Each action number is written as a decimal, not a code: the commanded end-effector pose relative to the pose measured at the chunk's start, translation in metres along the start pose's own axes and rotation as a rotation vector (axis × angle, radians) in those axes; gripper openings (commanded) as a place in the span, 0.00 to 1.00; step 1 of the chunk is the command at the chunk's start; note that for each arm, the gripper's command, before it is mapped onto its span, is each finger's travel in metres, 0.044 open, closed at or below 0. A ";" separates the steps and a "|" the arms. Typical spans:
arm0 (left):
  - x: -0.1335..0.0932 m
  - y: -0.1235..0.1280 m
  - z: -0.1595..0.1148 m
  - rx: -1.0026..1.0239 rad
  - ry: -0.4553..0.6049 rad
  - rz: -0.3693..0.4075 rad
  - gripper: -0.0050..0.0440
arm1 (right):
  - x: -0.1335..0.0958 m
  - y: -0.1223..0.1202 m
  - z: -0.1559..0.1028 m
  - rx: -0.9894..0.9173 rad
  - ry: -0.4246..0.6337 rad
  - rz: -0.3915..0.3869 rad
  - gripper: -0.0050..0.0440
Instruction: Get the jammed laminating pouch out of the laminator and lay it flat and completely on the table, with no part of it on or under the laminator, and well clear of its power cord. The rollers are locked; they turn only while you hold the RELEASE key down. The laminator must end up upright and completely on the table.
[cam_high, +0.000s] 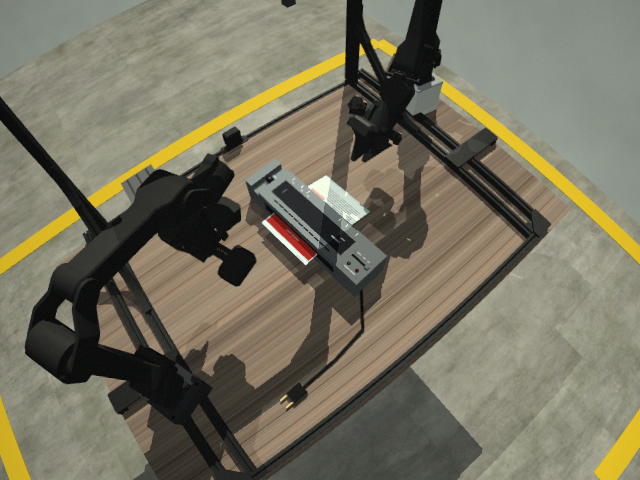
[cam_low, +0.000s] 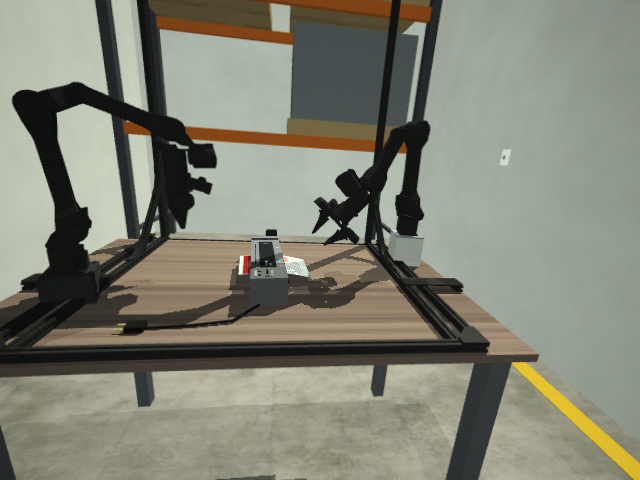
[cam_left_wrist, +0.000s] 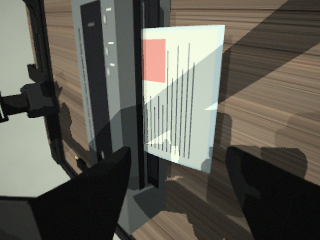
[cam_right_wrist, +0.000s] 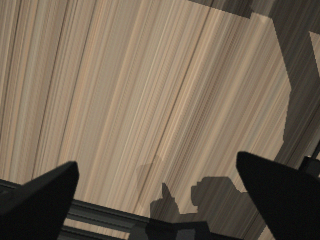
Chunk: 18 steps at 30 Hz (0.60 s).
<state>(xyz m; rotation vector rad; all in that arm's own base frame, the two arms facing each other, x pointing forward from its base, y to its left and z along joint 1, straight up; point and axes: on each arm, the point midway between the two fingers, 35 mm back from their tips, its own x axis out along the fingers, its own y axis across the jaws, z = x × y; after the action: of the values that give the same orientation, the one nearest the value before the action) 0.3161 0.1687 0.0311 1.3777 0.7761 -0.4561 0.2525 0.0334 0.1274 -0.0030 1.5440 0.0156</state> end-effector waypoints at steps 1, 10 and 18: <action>-0.005 0.014 -0.003 0.014 0.008 0.036 0.64 | -0.004 0.000 0.002 0.000 -0.018 0.002 1.00; -0.003 0.010 -0.002 0.009 0.006 0.025 0.64 | -0.004 0.000 0.002 0.000 -0.018 0.002 1.00; -0.005 0.015 -0.003 0.014 0.008 0.036 0.64 | -0.004 0.000 0.002 0.000 -0.018 0.002 1.00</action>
<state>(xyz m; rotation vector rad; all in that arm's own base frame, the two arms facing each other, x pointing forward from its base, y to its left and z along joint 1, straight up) 0.3163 0.1688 0.0315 1.3783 0.7757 -0.4554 0.2525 0.0334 0.1274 -0.0030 1.5440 0.0156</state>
